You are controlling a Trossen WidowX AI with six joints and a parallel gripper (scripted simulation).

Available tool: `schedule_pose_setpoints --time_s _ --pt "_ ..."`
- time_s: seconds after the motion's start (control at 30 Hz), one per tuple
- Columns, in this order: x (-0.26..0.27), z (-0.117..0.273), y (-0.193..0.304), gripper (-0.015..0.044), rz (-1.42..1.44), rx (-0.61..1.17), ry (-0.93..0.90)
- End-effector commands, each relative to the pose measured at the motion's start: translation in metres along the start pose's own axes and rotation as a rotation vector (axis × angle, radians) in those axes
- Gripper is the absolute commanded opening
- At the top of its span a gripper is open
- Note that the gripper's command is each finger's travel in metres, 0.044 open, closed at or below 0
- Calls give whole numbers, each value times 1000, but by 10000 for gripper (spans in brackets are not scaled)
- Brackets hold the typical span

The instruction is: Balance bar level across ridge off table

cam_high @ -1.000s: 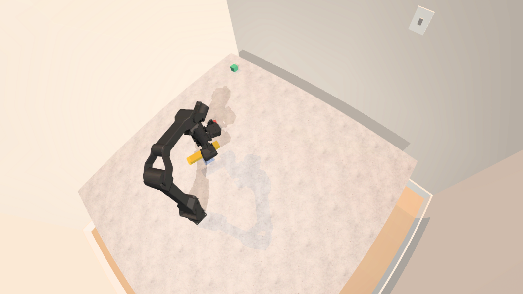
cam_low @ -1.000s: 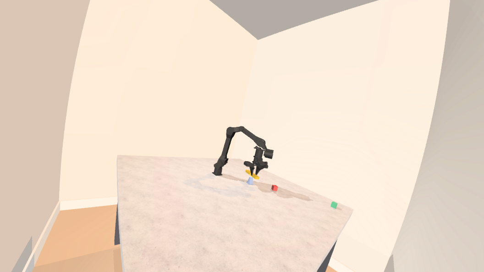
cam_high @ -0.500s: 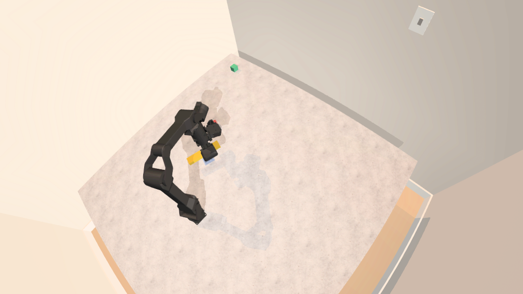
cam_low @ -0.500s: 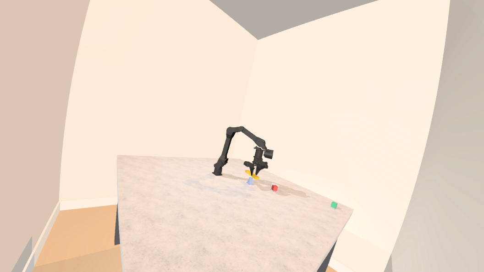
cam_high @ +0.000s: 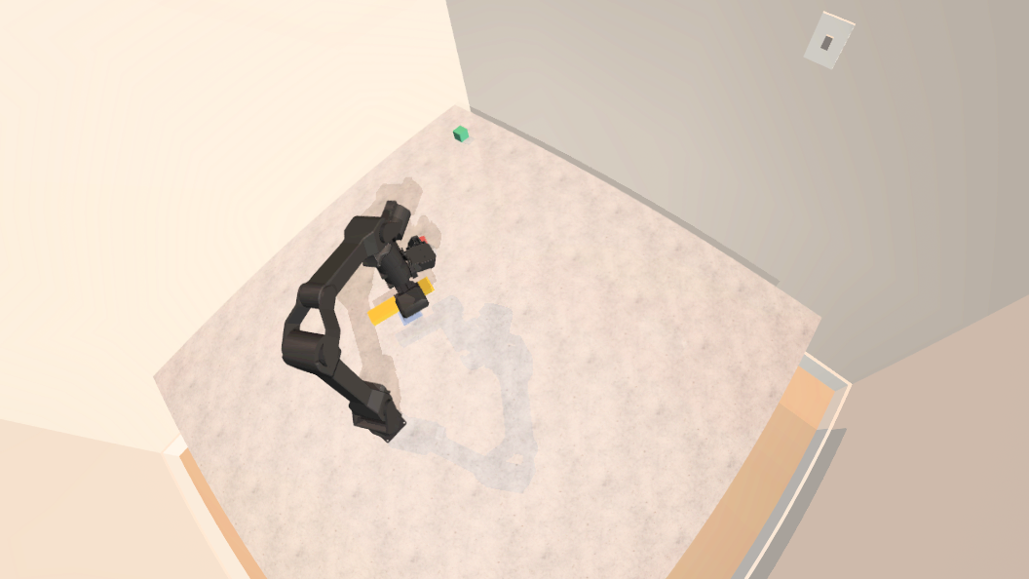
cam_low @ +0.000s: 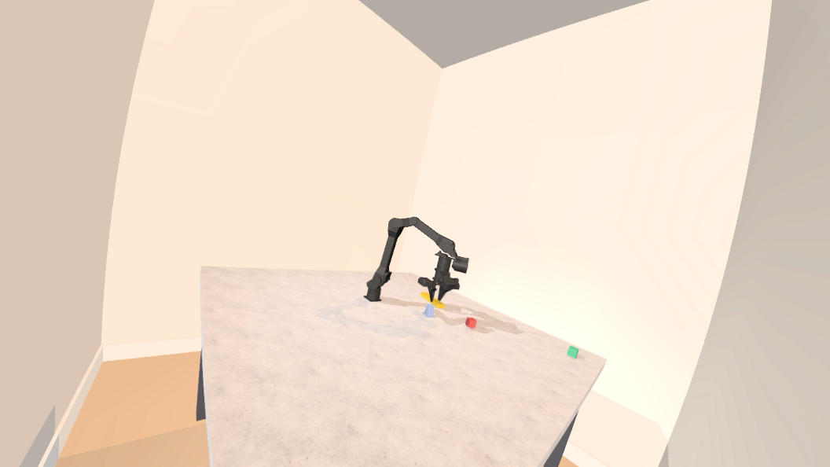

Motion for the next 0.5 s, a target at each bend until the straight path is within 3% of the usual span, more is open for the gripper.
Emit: schedule_pose_setpoints --time_s 0.0,0.47 --pt "1 -1 0 0 -5 4 -5" --pt "1 -2 0 0 -5 4 -5"
Point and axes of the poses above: the point midway between the two fingers, 35 mm back from their tips, its own z axis back along the fingers, its own x axis across the jaws, y = z × x, the point moved 8 cm from there along z, back along the fingers, and after that the axes turned 8 degrees about -z, right-handed, at the moved point
